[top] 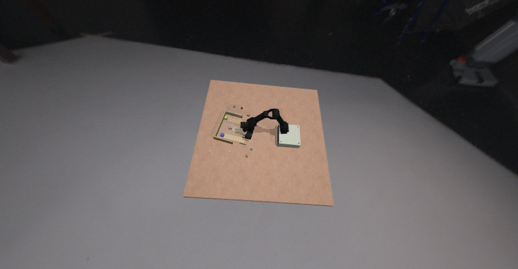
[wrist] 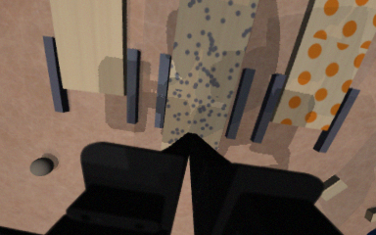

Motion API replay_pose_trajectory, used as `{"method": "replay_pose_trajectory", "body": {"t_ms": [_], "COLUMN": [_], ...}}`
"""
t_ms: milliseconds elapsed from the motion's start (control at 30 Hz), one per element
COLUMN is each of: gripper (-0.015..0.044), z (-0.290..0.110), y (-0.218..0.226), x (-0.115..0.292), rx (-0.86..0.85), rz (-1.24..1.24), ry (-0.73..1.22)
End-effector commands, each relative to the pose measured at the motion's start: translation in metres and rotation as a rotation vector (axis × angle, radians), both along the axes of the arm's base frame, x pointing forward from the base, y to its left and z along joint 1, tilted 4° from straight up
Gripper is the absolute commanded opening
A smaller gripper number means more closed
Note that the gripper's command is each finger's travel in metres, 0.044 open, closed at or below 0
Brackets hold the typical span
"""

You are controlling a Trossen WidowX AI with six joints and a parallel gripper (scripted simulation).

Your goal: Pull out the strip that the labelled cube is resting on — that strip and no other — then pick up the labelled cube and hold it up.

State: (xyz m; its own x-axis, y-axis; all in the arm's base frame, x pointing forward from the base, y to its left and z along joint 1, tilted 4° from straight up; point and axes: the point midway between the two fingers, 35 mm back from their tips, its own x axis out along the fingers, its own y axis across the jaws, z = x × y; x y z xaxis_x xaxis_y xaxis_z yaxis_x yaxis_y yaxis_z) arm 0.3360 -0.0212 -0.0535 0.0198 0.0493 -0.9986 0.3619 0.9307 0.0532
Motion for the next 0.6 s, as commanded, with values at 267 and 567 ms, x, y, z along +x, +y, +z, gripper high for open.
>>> {"method": "replay_pose_trajectory", "body": {"t_ms": [267, 567], "gripper": [0.0, 0.0], "z": [-0.005, -0.005], "y": [0.008, 0.013], "x": [-0.024, -0.037], "rx": [0.005, 0.005], "rz": [-0.002, -0.002], "ry": [0.023, 0.025]}}
